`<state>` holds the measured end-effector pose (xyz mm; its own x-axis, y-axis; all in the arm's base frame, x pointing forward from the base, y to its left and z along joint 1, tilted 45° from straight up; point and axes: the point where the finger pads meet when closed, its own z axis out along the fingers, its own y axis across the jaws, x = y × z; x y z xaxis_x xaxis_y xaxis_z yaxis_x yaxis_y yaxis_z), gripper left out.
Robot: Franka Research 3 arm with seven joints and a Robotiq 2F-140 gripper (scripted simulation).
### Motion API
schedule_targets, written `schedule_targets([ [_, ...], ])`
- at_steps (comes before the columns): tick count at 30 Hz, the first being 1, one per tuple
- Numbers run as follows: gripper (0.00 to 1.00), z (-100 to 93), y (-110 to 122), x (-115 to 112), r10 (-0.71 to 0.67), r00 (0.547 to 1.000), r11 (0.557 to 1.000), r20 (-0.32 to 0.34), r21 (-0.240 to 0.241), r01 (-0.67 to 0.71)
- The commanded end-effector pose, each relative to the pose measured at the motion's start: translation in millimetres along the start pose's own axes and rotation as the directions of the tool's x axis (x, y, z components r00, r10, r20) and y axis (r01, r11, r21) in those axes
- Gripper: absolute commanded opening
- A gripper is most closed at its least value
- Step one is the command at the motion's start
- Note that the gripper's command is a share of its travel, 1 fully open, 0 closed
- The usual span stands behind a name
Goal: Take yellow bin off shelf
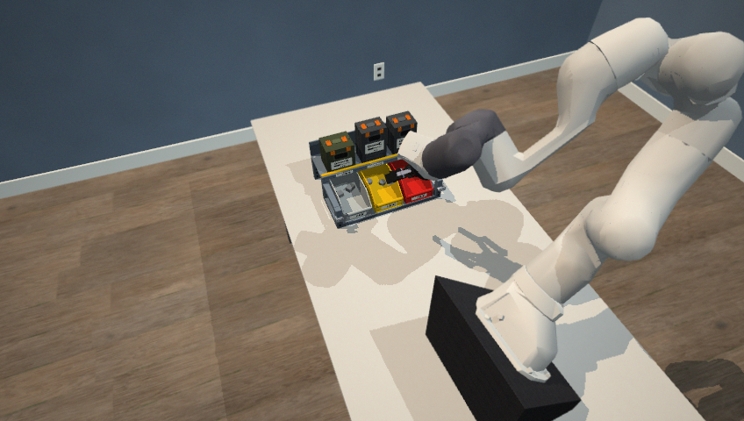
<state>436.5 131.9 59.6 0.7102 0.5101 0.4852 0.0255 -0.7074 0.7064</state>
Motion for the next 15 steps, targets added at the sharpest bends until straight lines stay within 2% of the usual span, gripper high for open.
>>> schedule_targets([
  [1,0.57,-1.0,0.2,-1.1,0.014,1.000,1.000,0.001,-0.001,-0.014],
  [15,0.57,-3.2,4.2,1.3,0.014,1.000,1.000,0.001,-0.001,-0.014],
])
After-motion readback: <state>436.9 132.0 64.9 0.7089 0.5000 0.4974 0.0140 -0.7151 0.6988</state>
